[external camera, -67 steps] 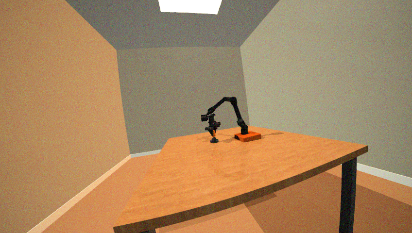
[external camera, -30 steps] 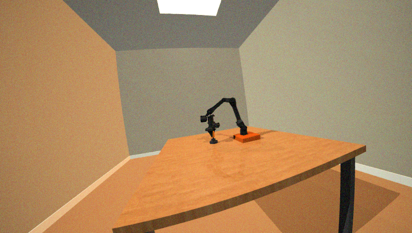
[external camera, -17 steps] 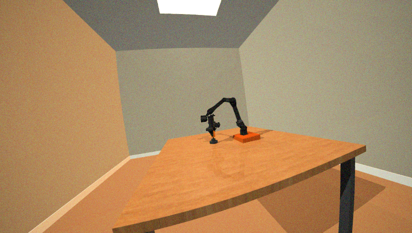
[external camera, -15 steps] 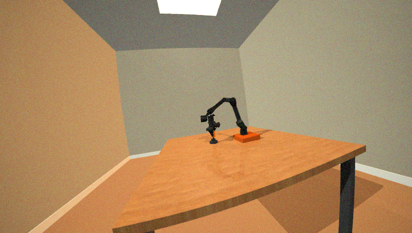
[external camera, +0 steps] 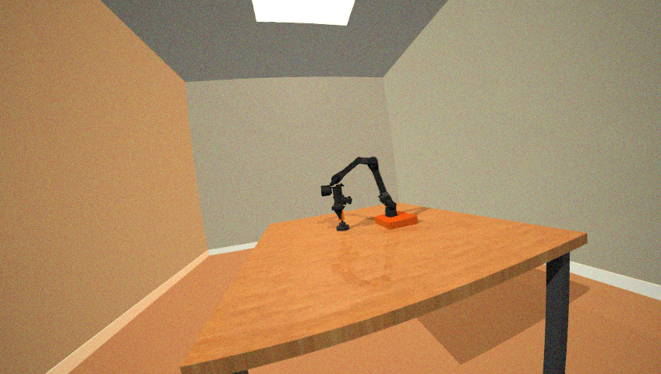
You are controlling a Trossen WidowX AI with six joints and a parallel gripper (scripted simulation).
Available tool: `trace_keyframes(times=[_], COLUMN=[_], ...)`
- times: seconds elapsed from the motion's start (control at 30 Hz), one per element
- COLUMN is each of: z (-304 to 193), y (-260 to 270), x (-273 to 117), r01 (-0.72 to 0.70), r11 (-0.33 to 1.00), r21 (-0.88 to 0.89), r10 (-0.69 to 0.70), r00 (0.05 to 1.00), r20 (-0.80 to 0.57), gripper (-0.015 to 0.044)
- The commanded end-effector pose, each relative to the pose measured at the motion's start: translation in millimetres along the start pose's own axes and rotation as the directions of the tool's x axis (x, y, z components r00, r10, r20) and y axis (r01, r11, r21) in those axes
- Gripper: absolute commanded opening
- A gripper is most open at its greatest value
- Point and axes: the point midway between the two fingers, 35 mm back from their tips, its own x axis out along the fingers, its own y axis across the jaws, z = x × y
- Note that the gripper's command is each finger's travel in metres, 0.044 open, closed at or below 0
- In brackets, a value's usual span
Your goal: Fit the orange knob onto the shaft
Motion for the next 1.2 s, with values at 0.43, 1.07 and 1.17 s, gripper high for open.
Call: trace_keyframes(times=[0.43, 1.07, 1.17], z=[-3.5, 2.9, 3.6], y=[-0.9, 0.7, 1.1], x=[2.9, -0.7, 0.1], r01=[0.003, 0.006, 0.007], r11=[1.000, 0.831, 0.697], r21=[-0.004, 0.556, 0.717], r10=[-0.003, -0.002, -0.002], r00=[1.000, 1.000, 1.000], r20=[-0.008, -0.007, -0.007], gripper=[0.0000, 0.0000, 0.0000])
